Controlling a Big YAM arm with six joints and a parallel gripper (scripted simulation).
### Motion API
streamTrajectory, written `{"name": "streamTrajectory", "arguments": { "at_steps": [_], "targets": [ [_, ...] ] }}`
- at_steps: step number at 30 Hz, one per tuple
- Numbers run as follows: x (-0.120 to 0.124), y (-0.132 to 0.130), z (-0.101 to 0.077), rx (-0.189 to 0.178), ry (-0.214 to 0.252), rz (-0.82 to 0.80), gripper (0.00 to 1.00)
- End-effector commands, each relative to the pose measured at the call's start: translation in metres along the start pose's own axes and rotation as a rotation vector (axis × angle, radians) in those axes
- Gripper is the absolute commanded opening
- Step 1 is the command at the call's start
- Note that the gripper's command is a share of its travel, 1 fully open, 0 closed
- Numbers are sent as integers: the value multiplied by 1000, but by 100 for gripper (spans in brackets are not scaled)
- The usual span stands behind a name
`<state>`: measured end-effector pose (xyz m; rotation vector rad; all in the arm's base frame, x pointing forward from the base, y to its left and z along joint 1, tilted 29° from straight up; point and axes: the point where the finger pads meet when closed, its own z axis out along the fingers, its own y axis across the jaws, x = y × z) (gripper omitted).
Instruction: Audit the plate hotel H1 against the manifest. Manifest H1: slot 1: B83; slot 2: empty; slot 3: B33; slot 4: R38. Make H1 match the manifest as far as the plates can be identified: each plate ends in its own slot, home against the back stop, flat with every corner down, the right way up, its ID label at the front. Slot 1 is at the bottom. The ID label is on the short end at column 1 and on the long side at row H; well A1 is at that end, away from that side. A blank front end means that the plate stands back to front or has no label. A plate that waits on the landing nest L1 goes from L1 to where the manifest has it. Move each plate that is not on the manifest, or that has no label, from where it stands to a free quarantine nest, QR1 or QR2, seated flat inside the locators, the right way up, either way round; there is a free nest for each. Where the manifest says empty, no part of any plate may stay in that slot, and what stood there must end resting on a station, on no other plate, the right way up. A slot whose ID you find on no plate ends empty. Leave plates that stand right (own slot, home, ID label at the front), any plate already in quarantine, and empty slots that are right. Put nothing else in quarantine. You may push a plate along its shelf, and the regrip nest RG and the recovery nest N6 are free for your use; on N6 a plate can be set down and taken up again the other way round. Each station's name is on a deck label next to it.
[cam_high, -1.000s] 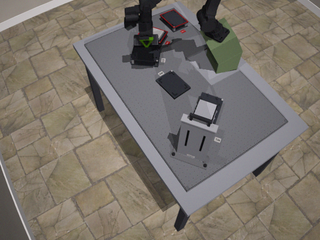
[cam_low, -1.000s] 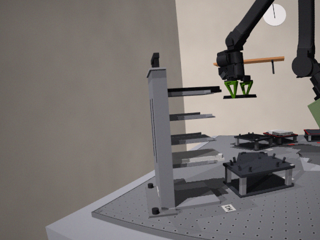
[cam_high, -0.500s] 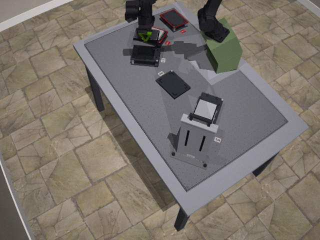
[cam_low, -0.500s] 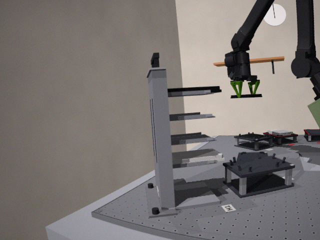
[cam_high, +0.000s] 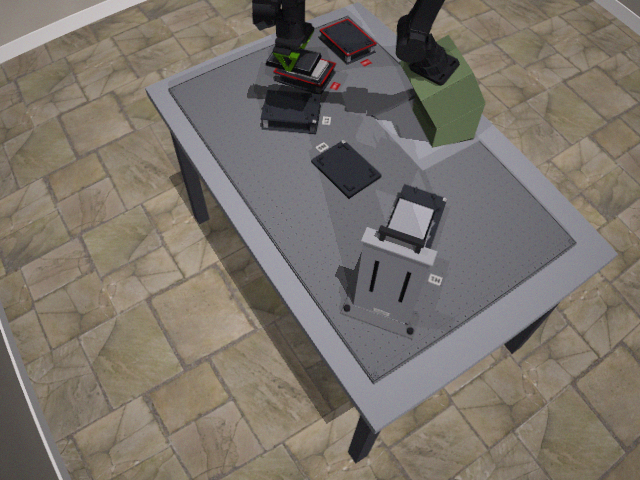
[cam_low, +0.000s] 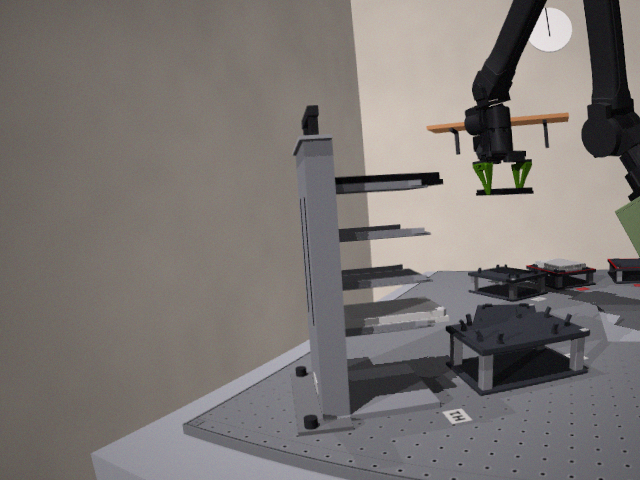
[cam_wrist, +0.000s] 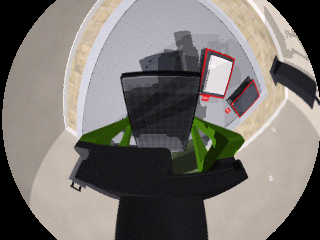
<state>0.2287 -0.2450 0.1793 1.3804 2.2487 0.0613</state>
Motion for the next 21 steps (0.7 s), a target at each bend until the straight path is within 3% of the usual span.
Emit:
{"name": "streamTrajectory", "arguments": {
  "at_steps": [1, 5, 8, 9, 13, 21],
  "targets": [
    [-15, -9, -8, 4, -21, 79, 86],
    [-28, -20, -14, 2, -38, 76, 86],
    [-27, -24, -12, 3, -33, 77, 86],
    [-14, -31, -5, 7, -11, 84, 86],
    [-33, -40, -14, 5, -35, 77, 86],
    [-41, -67, -14, 7, -37, 76, 86]
  ]
}}
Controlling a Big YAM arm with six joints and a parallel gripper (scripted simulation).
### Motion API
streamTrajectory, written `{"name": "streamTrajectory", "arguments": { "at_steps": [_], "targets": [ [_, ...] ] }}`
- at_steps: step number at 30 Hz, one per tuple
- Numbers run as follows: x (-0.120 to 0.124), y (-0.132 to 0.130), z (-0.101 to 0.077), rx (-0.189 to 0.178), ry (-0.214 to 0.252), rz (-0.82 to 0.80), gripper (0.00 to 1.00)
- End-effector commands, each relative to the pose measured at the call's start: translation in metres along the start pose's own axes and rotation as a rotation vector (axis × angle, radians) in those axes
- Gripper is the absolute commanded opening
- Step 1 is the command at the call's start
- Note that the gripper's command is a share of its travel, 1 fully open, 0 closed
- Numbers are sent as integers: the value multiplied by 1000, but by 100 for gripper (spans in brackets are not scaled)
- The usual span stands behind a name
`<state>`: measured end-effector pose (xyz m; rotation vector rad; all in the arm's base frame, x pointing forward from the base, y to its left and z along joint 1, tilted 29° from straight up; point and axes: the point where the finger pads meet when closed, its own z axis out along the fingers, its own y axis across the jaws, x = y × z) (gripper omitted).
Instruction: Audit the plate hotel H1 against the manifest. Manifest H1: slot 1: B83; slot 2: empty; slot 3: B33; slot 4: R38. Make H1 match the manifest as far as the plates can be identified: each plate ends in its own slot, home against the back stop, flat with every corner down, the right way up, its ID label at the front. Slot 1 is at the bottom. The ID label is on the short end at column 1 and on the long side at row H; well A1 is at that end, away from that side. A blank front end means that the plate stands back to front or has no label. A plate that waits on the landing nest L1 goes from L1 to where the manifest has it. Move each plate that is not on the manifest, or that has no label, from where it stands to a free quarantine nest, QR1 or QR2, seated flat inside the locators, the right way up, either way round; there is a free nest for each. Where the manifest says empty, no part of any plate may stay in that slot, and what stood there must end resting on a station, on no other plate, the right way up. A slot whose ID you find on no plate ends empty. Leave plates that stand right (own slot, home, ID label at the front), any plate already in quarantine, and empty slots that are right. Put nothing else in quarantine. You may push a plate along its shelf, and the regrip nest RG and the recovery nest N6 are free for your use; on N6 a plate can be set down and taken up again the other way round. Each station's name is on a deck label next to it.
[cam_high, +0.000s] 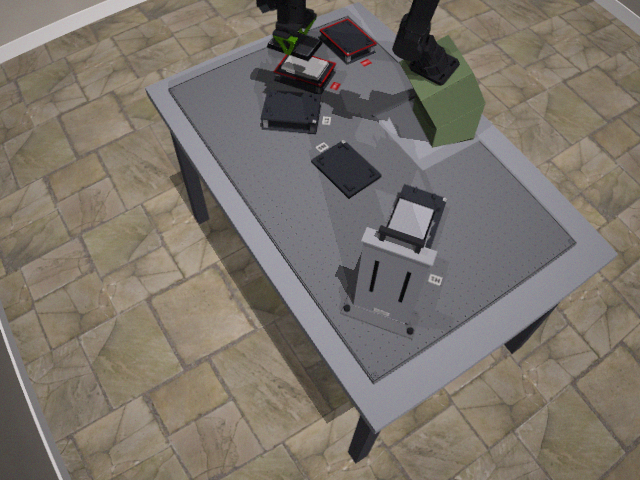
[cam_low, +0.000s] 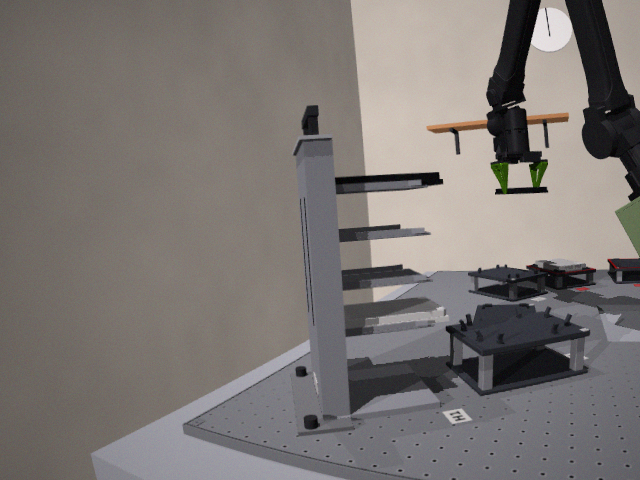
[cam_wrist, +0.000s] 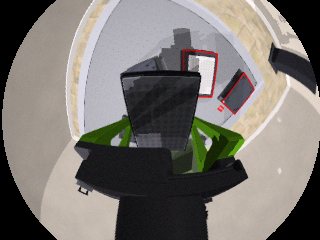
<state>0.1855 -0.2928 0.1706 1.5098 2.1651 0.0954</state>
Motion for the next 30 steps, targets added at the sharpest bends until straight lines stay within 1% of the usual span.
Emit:
{"name": "streamTrajectory", "arguments": {
  "at_steps": [1, 4, 6, 8, 9, 11, 13, 17, 19, 21, 22, 23, 27, 28, 30],
  "targets": [
    [-17, -8, -10, 4, -23, -37, 86],
    [-18, -12, -9, 4, -21, -36, 86],
    [-28, -16, -14, 4, -36, -41, 86],
    [-31, -22, -14, 5, -39, -42, 86],
    [-32, -26, -14, 5, -38, -42, 86],
    [-27, -34, -9, 6, -21, -36, 86],
    [-37, -39, -14, 7, -35, -41, 86],
    [-43, -51, -14, 8, -36, -42, 86],
    [-41, -59, -12, 8, -27, -38, 86],
    [-41, -59, -12, 8, -27, -38, 86],
    [-35, -63, -7, 7, -12, -32, 86],
    [-48, -64, -14, 9, -35, -41, 86],
    [-54, -77, -14, 11, -37, -42, 86],
    [-33, -84, -2, 5, 2, -2, 86],
    [-30, -90, -1, 5, 6, 68, 86]
  ]
}}
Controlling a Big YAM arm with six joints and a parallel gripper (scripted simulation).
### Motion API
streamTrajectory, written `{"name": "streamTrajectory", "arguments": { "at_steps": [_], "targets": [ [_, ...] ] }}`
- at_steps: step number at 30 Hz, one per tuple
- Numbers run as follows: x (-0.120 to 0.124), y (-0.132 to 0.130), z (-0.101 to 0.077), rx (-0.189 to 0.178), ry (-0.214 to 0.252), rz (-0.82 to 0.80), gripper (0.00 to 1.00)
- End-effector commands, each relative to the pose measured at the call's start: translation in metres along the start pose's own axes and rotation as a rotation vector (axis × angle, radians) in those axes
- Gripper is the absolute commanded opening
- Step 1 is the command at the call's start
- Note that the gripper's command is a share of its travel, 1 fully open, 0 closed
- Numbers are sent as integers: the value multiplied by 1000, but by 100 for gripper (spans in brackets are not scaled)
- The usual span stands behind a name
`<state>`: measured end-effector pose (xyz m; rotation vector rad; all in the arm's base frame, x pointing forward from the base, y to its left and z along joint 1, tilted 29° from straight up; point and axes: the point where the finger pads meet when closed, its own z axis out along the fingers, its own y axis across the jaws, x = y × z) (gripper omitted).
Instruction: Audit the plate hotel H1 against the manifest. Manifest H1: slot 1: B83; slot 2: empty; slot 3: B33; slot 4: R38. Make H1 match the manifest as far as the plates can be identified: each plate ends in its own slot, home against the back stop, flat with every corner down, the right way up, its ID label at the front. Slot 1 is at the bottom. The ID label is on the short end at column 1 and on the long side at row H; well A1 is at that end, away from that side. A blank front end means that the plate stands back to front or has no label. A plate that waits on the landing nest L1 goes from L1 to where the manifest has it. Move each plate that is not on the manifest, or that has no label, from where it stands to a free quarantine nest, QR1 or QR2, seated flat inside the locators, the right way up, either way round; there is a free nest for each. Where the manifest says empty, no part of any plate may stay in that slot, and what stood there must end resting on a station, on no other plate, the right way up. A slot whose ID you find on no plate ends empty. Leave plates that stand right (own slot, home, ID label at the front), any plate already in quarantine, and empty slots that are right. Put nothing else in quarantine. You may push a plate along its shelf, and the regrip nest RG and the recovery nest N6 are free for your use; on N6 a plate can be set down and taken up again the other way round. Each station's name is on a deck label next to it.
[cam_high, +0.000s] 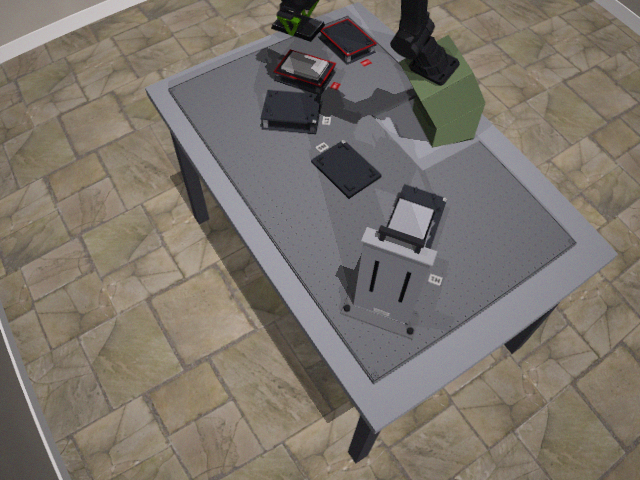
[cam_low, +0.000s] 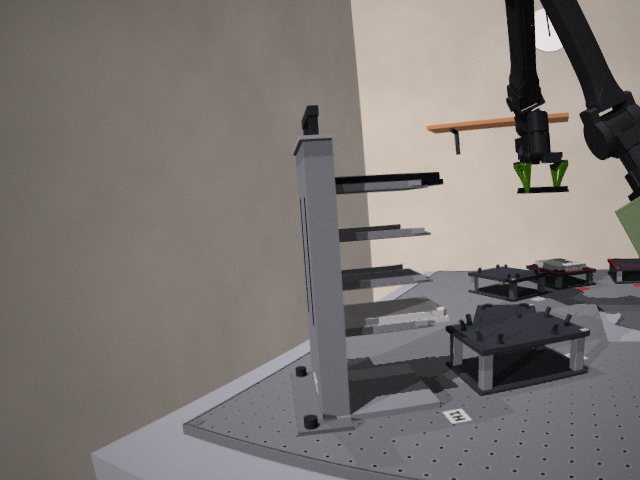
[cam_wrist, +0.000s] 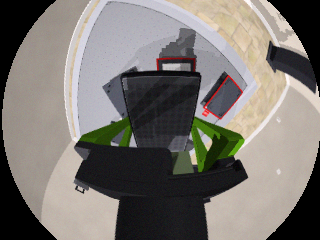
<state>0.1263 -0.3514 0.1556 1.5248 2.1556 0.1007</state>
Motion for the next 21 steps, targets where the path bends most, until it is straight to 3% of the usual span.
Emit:
{"name": "streamTrajectory", "arguments": {
  "at_steps": [1, 3, 8, 9, 13, 21],
  "targets": [
    [2, -15, -1, 5, 5, 78, 86],
    [-6, -21, -7, 7, -15, 116, 86],
    [2, -32, -3, 6, -4, 191, 86],
    [-4, -33, -10, 8, -26, 205, 86],
    [5, -49, -3, 6, -5, 308, 86],
    [5, -75, -6, 7, -16, 490, 86]
  ]
}}
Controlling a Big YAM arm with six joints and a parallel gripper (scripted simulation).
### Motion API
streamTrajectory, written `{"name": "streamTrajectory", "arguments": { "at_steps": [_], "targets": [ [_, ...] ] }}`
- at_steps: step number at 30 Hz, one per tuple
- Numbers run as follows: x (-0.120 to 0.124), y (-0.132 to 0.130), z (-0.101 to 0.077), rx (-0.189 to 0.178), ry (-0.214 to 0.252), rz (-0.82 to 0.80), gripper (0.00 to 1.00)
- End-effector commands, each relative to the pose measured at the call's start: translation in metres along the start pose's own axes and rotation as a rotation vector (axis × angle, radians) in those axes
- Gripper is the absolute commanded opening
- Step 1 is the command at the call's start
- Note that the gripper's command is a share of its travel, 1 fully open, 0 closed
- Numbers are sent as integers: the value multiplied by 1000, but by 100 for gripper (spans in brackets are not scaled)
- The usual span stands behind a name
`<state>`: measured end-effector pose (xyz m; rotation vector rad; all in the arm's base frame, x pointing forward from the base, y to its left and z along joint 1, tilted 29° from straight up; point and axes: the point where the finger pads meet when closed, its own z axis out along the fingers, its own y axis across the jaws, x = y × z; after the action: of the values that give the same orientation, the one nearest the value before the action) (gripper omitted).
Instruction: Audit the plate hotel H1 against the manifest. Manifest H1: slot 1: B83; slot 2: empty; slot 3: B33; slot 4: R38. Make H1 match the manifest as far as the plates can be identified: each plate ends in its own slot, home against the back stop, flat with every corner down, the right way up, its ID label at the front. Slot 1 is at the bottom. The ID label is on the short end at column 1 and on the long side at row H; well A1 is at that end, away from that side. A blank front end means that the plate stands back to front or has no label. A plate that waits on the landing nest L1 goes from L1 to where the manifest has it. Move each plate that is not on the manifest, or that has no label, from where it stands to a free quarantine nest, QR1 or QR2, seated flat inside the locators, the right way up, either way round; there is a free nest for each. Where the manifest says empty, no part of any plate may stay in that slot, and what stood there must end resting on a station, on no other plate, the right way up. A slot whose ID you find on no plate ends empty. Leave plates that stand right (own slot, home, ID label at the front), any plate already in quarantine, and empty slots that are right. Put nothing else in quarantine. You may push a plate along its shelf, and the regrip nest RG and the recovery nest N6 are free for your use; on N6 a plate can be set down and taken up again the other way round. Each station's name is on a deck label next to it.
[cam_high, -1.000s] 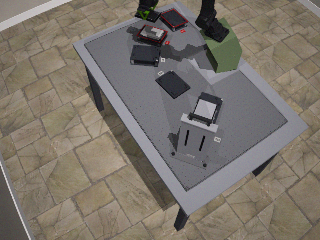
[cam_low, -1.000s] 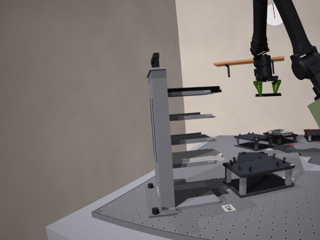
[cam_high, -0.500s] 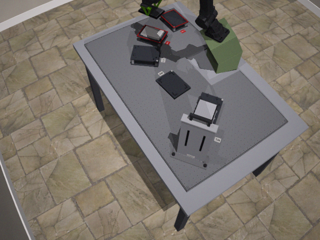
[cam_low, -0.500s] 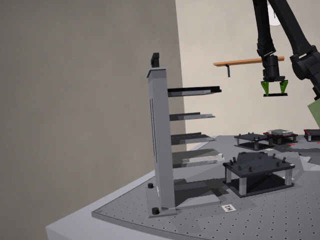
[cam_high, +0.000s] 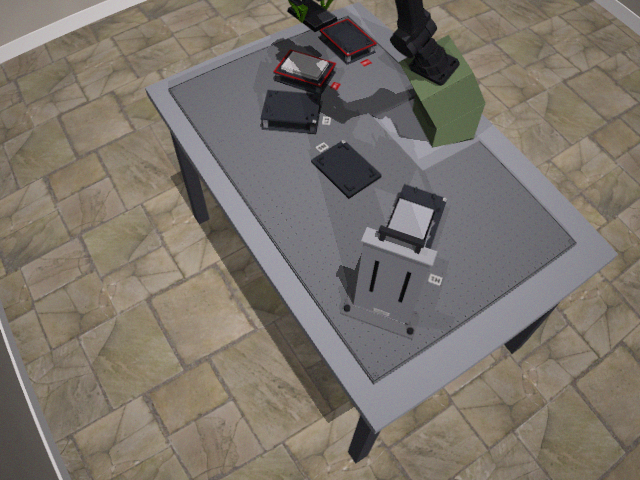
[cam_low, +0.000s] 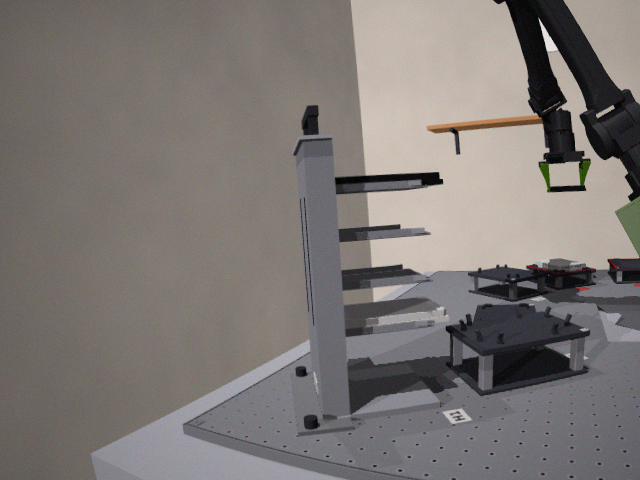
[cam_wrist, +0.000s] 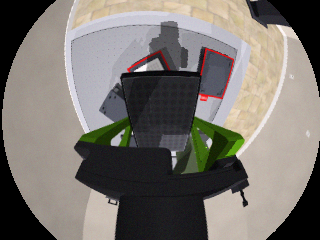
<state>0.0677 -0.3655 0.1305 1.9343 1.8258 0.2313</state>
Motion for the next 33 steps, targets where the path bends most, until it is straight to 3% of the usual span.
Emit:
{"name": "streamTrajectory", "arguments": {
  "at_steps": [1, 19, 21, 22, 24, 33],
  "targets": [
    [-12, -11, -6, 0, -21, 115, 86],
    [-36, -62, -15, 3, -45, 86, 86],
    [-36, -62, -15, 3, -45, 86, 86],
    [-23, -68, -6, 2, -19, 99, 86],
    [-38, -72, -15, 5, -44, 86, 86],
    [-43, -103, -15, 6, -40, 89, 86]
  ]
}}
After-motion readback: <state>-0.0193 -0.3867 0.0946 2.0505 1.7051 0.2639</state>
